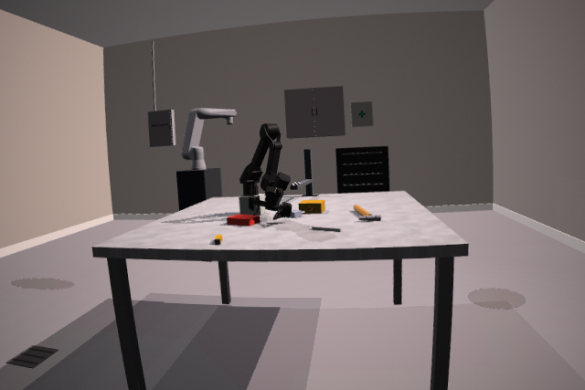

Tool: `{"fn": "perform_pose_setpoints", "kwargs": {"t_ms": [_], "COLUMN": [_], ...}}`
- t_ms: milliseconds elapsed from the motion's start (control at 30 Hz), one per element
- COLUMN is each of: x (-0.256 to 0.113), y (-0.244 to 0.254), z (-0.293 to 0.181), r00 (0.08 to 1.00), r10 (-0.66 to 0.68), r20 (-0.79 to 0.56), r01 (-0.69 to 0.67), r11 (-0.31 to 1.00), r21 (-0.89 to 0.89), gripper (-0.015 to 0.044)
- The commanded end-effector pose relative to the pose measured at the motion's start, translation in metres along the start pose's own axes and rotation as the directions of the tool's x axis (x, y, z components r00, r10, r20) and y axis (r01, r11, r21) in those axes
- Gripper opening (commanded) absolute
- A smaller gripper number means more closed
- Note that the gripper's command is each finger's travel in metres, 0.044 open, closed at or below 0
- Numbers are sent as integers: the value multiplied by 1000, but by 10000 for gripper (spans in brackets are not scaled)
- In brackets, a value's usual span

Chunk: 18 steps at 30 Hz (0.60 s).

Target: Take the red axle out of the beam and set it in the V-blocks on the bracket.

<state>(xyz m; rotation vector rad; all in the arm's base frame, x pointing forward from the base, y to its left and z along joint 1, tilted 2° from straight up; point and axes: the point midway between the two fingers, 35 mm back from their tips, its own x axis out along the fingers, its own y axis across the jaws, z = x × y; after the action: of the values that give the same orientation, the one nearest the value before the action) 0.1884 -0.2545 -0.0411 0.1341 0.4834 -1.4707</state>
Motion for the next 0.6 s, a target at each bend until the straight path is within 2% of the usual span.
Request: {"fn": "perform_pose_setpoints", "kwargs": {"t_ms": [0,33,567], "x": [0,-1,-13], "y": [0,-1,-8], "z": [1,2,33], "r00": [1000,1000,1000], "r10": [0,0,0], "r20": [0,0,0], "r01": [0,0,0], "r11": [1000,1000,1000], "r21": [0,0,0], "gripper": [426,440,440]}}
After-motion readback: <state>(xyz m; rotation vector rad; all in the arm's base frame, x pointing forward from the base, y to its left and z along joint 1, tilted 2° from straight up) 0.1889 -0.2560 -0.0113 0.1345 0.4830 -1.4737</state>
